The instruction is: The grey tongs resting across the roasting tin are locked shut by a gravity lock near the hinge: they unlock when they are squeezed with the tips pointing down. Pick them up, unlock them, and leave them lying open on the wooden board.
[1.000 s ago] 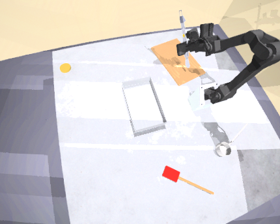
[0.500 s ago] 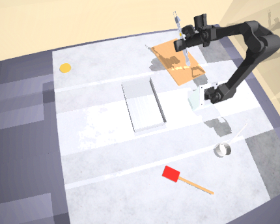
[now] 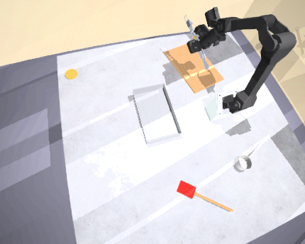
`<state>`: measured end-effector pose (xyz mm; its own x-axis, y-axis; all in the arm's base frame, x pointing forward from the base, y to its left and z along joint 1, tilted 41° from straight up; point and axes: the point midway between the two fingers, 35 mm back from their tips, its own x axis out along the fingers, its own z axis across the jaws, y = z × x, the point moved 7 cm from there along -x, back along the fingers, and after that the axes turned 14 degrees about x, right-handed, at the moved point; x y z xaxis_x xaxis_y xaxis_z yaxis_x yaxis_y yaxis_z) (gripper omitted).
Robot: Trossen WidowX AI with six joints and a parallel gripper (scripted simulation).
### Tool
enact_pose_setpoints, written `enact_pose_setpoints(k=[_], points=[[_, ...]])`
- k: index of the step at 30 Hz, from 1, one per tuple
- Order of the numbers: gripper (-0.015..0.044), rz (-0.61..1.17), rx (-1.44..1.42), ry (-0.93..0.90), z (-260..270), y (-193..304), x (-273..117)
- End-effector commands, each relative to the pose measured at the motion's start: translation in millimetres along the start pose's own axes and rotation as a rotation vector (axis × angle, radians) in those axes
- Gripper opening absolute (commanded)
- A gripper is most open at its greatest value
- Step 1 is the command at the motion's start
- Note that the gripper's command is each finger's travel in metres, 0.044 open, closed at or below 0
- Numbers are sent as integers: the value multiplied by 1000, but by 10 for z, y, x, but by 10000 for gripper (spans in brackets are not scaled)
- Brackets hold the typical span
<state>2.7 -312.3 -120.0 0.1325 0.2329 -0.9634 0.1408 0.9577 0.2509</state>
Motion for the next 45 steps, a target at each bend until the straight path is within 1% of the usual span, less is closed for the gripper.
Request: enact_pose_setpoints(k=[1,28,38,45], points=[[-150,47,-6,18,14,-61,-5],[-150,419,-19,116,134,-279,-144],[-150,428,-20,119,137,-280,-142],[-150,428,-20,119,128,-253,-49]])
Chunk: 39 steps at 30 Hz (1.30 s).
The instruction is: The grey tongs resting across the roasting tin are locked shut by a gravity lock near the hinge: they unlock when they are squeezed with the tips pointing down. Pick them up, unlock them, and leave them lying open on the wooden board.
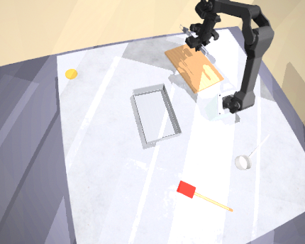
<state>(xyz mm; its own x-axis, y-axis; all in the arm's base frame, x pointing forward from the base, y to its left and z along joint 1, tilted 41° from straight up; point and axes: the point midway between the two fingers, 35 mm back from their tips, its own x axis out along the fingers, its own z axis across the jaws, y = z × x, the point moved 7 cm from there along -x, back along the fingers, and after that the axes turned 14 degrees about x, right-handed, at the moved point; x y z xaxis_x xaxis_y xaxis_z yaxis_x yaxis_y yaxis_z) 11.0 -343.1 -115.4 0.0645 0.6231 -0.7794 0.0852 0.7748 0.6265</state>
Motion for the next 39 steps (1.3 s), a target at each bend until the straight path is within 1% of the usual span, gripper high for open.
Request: enact_pose_setpoints(k=[1,39], points=[[-150,3,-6,4,-2,-7,76],[-150,3,-6,3,2,-27,704]])
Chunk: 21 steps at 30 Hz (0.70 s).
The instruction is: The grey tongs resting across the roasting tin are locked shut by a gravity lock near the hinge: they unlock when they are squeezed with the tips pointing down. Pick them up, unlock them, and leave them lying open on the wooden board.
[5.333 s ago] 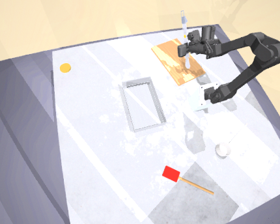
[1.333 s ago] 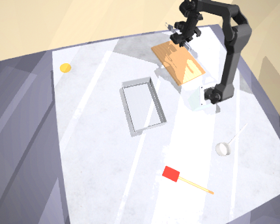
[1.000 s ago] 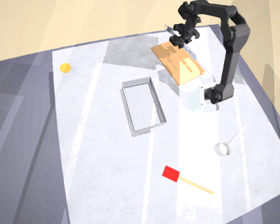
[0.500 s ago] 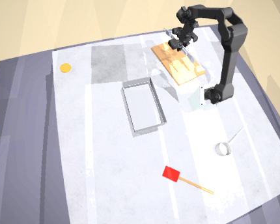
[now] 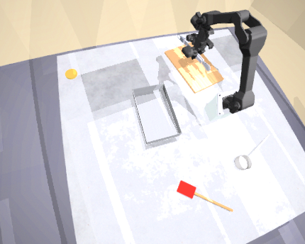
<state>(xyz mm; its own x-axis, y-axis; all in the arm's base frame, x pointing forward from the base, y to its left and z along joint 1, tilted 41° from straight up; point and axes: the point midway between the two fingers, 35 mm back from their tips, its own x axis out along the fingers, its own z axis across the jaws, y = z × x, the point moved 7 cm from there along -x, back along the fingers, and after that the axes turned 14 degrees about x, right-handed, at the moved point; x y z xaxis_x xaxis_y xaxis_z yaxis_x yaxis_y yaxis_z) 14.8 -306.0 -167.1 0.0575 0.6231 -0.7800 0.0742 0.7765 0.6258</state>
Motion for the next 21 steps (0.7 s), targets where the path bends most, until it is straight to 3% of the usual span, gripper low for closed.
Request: enact_pose_setpoints(k=[1,21], points=[[-150,4,5,-4,2,7,84],[-150,5,4,-4,-2,44,407]])
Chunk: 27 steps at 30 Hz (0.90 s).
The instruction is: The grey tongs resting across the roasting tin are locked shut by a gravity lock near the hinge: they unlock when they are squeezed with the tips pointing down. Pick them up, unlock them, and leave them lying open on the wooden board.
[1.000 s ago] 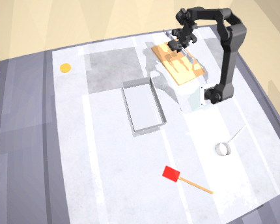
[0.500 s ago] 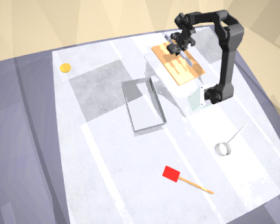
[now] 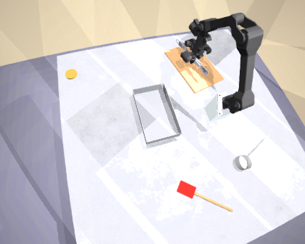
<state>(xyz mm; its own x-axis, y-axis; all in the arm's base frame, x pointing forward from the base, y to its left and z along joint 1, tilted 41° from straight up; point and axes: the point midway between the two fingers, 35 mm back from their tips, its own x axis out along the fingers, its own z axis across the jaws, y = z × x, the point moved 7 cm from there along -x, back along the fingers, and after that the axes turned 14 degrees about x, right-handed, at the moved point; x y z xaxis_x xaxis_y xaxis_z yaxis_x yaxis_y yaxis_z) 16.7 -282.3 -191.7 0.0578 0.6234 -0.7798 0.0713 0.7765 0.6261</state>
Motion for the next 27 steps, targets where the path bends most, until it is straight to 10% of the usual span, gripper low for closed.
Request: enact_pose_setpoints(k=[1,7,27], points=[[-150,4,7,-4,0,15,82],[-150,5,7,-4,-1,22,121],[375,4,0,0,-3,19,96]])
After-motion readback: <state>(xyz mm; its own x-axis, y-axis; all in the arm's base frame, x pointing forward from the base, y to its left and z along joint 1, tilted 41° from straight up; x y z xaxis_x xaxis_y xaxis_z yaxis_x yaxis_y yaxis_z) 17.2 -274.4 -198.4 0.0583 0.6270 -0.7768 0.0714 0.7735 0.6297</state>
